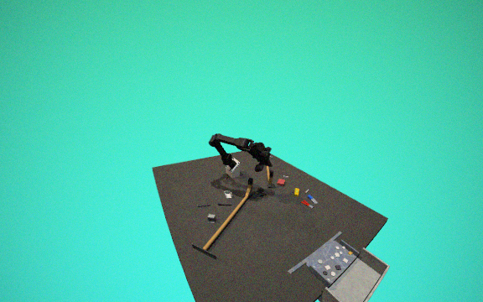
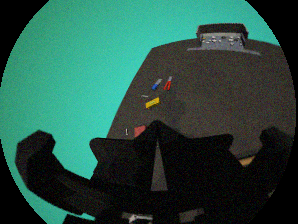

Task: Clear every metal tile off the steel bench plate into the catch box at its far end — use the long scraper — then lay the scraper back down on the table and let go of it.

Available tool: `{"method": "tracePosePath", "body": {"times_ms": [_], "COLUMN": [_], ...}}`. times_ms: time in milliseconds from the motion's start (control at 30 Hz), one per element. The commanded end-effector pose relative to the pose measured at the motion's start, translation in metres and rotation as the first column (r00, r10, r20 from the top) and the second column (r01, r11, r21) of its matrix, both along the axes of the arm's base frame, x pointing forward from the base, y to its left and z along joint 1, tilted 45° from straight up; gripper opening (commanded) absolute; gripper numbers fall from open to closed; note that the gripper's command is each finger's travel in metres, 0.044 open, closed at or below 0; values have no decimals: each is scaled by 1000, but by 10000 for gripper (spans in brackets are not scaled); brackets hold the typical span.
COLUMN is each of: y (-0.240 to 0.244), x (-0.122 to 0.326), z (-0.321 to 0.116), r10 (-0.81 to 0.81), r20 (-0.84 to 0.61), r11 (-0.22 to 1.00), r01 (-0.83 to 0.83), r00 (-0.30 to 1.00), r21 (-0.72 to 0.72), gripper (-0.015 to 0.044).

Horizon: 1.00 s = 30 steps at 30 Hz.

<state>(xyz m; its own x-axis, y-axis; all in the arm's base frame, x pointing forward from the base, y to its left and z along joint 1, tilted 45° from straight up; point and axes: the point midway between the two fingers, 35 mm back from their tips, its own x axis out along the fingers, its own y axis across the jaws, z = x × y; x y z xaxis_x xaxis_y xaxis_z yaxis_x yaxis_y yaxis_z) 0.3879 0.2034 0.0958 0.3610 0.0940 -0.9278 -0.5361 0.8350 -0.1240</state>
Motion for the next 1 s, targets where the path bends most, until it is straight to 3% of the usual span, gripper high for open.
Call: {"method": "tracePosePath", "body": {"times_ms": [0, 967], "y": [-10, -80], "x": [10, 47], "z": [6, 50], "r10": [-56, -352], "r20": [11, 110], "r11": [998, 915], "r01": [57, 367], "r00": [998, 929], "r21": [-27, -166], "gripper": [0, 0]}}
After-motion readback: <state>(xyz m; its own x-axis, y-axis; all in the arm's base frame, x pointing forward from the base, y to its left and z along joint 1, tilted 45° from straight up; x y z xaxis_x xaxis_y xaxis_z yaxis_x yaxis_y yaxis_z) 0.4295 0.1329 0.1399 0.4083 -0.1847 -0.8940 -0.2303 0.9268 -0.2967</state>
